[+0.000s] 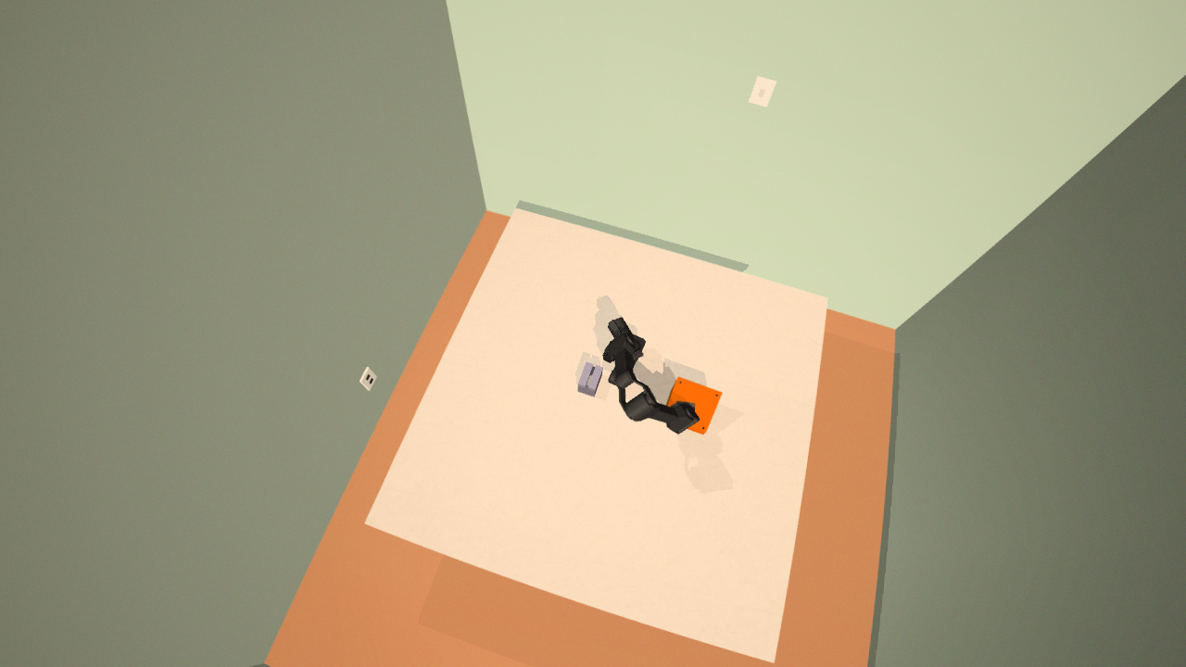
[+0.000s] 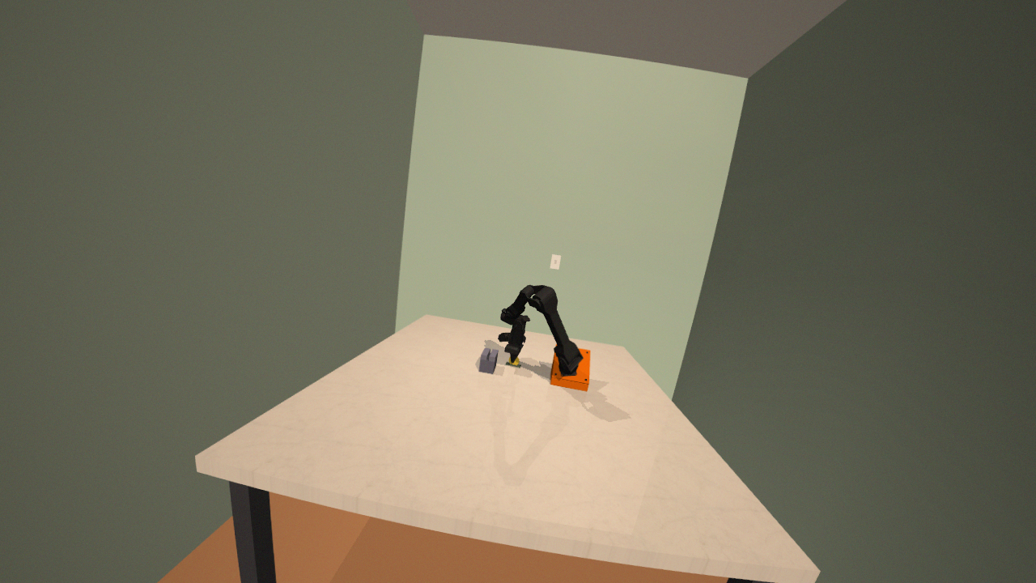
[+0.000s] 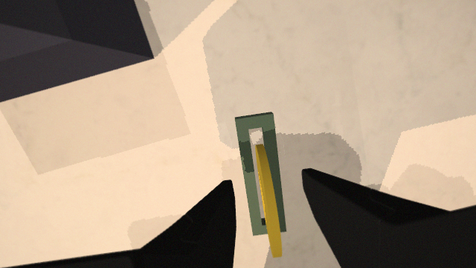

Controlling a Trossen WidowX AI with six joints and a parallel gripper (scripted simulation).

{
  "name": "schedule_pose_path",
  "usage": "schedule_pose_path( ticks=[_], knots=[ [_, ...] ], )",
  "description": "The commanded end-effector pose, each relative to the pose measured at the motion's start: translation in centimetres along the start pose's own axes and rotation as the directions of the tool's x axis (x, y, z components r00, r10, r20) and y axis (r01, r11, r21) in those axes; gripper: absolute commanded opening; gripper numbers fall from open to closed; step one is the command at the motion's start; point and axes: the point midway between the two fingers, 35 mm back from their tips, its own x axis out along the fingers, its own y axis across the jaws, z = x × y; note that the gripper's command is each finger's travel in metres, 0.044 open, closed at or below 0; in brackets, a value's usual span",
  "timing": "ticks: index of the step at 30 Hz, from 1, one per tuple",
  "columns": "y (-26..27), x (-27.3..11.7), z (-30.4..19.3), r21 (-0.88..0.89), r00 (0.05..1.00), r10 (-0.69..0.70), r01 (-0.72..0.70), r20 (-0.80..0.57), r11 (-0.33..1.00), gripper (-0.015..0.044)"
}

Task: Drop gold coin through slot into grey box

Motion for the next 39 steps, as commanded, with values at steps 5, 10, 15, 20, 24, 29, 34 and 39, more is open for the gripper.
schedule_pose_path(
  ticks=[5,10,15,20,24,29,34,39],
  knots=[
    [0.1,1.0,-0.4,0.009,1.000,0.010,-0.010,-0.010,1.000,0.0108],
    [0.1,1.0,-0.4,0.009,1.000,0.010,-0.010,-0.010,1.000,0.0000],
    [0.1,1.0,-0.4,0.009,1.000,0.010,-0.010,-0.010,1.000,0.0000],
    [0.1,0.8,-0.3,0.009,1.000,0.010,-0.010,-0.010,1.000,0.0000],
    [0.0,-0.1,-0.2,0.009,1.000,0.009,-0.008,-0.009,1.000,0.0000],
    [-0.1,-1.3,0.0,0.010,1.000,0.007,-0.007,-0.009,1.000,0.0000],
    [-0.2,-2.6,0.1,0.010,1.000,0.006,-0.005,-0.009,1.000,0.0000],
    [-0.2,-3.8,0.1,0.010,1.000,0.005,-0.005,-0.009,1.000,0.0000]
  ],
)
